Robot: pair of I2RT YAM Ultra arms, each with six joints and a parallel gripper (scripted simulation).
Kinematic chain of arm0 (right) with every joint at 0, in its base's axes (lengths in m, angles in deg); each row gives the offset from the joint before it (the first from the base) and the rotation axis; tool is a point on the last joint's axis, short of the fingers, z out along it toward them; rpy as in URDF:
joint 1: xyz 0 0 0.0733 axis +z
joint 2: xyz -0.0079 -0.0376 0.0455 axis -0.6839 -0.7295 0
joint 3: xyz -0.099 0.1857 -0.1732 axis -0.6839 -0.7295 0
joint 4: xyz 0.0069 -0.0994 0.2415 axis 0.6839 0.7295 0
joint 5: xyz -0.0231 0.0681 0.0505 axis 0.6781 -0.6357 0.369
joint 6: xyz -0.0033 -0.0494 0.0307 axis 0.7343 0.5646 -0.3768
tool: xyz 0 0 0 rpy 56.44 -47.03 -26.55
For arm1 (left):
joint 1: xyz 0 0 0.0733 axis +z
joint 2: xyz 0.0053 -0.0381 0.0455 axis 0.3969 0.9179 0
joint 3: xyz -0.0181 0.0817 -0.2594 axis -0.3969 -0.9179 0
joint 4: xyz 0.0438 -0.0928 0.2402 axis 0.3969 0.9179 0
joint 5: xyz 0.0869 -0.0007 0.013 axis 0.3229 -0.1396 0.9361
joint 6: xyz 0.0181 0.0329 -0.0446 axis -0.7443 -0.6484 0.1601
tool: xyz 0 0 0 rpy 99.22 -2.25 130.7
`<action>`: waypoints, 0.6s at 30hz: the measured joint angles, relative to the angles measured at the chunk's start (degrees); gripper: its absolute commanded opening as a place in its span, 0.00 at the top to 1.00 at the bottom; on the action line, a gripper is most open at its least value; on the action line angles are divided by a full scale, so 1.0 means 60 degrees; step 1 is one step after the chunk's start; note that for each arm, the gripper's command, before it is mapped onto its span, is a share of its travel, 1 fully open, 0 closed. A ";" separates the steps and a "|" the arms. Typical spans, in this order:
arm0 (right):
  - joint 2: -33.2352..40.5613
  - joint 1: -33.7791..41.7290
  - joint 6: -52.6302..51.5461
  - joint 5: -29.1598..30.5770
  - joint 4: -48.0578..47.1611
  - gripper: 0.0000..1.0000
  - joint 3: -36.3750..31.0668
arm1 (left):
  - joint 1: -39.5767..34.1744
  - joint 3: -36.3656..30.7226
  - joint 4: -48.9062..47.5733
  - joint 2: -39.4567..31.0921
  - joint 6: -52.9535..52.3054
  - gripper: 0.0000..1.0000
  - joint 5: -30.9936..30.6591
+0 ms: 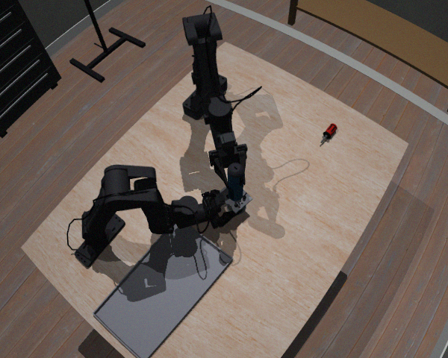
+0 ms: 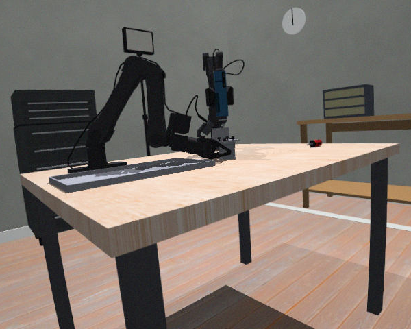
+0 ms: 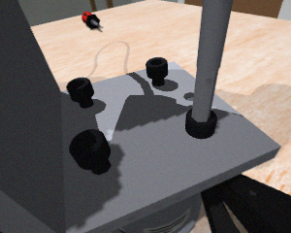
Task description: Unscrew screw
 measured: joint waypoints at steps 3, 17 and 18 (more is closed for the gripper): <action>0.0000 0.0000 0.0000 0.0000 0.0000 0.41 0.0000 | 0.0000 0.0000 -0.0018 0.0000 0.0000 0.58 -0.0004; 0.0000 0.0000 0.0000 0.0000 0.0000 0.41 0.0000 | 0.0000 0.0000 -0.0073 0.0029 0.0000 0.58 -0.0011; 0.0000 0.0000 0.0000 0.0000 0.0000 0.41 0.0000 | 0.0000 0.0000 -0.0073 0.0029 0.0000 0.58 -0.0011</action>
